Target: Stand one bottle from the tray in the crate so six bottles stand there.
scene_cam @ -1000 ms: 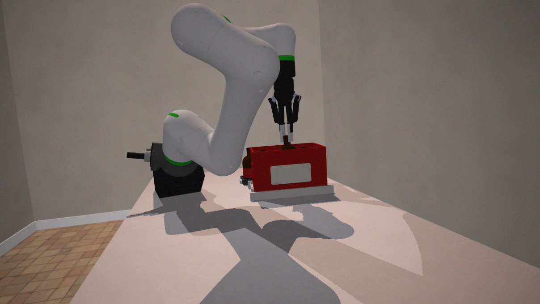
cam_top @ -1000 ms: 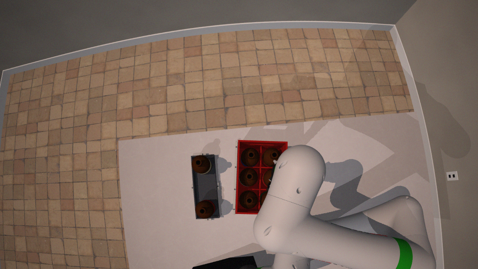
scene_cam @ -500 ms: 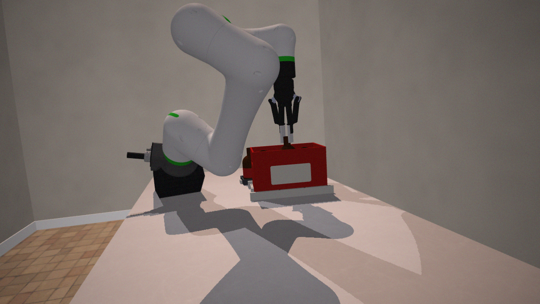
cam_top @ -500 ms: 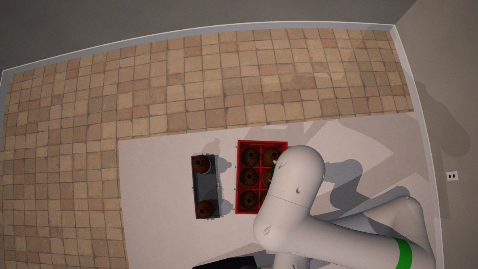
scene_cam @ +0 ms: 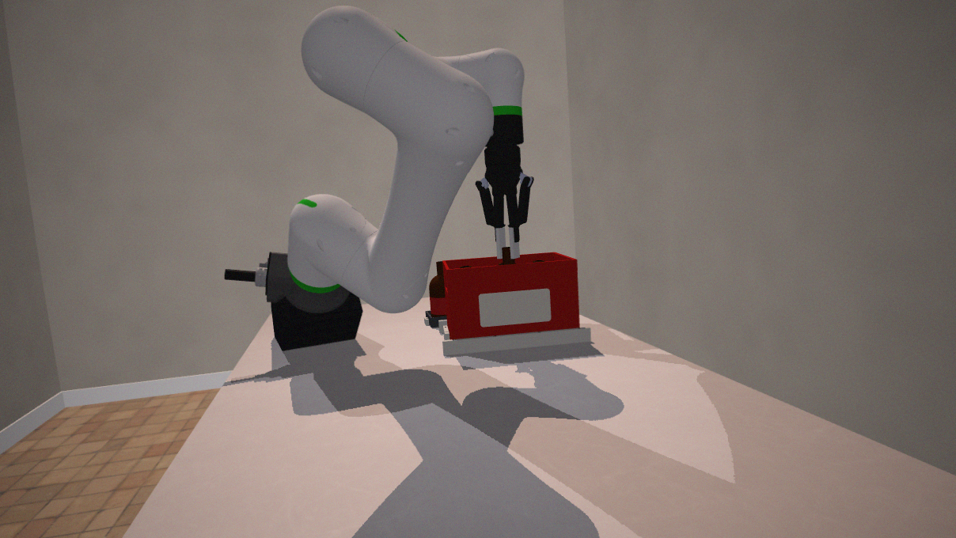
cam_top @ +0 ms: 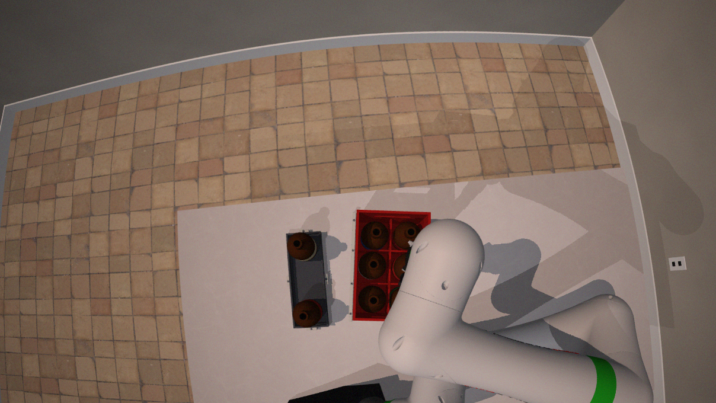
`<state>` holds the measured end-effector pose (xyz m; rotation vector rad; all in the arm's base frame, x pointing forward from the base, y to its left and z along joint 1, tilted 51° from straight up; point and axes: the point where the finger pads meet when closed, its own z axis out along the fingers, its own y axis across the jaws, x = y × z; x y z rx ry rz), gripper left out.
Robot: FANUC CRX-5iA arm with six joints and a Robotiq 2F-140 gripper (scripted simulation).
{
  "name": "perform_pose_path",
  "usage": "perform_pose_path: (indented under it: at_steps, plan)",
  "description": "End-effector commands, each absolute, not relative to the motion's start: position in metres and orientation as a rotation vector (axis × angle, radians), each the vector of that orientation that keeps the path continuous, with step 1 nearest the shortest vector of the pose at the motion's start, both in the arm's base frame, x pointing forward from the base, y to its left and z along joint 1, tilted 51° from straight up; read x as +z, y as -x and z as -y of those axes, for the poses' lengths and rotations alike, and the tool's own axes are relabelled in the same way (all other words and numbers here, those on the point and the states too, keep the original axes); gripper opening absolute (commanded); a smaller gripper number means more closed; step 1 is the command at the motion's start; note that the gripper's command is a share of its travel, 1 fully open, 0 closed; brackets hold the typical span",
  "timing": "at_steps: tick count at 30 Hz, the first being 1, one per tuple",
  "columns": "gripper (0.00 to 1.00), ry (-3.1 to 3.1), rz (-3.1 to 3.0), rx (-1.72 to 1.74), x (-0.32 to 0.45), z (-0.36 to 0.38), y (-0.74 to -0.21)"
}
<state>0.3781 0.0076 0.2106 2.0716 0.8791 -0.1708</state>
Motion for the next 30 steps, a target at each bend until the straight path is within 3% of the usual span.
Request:
perform_pose_path:
  at_steps: [1, 30]
  plan:
    - [0.0, -2.072, -0.879, -0.17, 0.208, -0.005, -0.379]
    - [0.0, -2.072, -0.879, -0.17, 0.196, 0.01, -0.383]
